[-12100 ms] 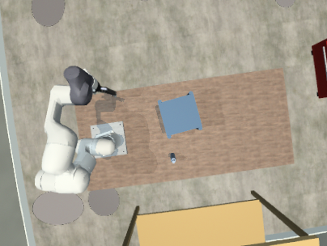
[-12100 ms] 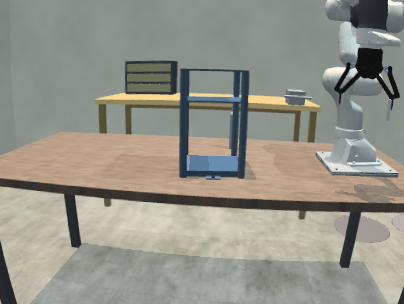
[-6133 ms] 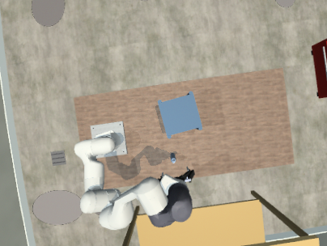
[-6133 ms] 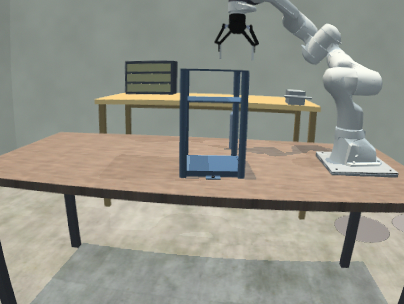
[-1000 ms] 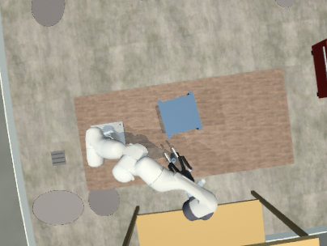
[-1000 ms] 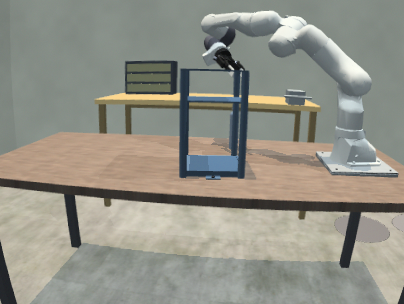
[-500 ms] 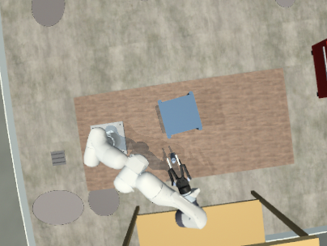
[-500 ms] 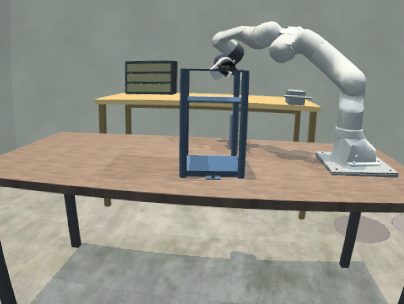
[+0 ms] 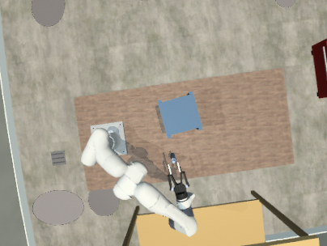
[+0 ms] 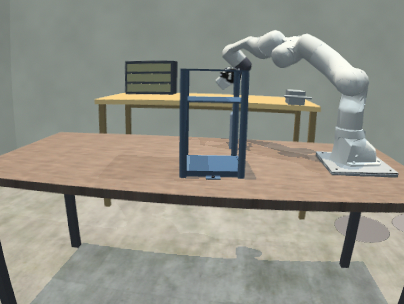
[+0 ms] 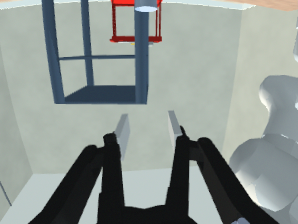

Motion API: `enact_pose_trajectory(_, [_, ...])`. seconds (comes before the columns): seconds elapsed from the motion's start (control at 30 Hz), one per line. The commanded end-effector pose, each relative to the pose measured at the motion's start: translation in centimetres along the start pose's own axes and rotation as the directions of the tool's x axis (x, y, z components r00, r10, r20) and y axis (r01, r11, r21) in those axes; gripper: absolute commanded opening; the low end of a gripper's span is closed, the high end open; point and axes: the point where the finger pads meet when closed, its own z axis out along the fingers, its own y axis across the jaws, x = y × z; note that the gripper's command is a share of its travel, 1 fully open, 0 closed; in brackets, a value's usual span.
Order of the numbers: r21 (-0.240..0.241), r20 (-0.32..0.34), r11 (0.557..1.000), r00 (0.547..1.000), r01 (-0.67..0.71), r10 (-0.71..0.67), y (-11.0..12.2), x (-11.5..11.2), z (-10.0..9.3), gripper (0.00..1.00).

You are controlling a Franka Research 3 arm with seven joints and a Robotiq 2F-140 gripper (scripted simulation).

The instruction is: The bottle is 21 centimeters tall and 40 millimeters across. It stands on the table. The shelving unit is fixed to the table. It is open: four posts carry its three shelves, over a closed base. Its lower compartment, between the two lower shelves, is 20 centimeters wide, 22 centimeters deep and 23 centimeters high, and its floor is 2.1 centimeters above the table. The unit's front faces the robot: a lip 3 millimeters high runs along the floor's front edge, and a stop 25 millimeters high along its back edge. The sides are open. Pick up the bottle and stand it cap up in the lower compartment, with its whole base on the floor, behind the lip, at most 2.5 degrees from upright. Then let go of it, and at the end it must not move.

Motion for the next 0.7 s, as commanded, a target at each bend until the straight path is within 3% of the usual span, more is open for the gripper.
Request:
enact_pose_trajectory(0.0, [-0.009, 0.014, 0.997, 0.997, -0.082, 0.082, -0.17, -0.24, 0.01, 0.35])
enact_pose_trajectory(0.67, [-0.009, 0.014, 0.997, 0.997, -0.082, 0.082, -0.11, 0.62, 0.02, 0.35])
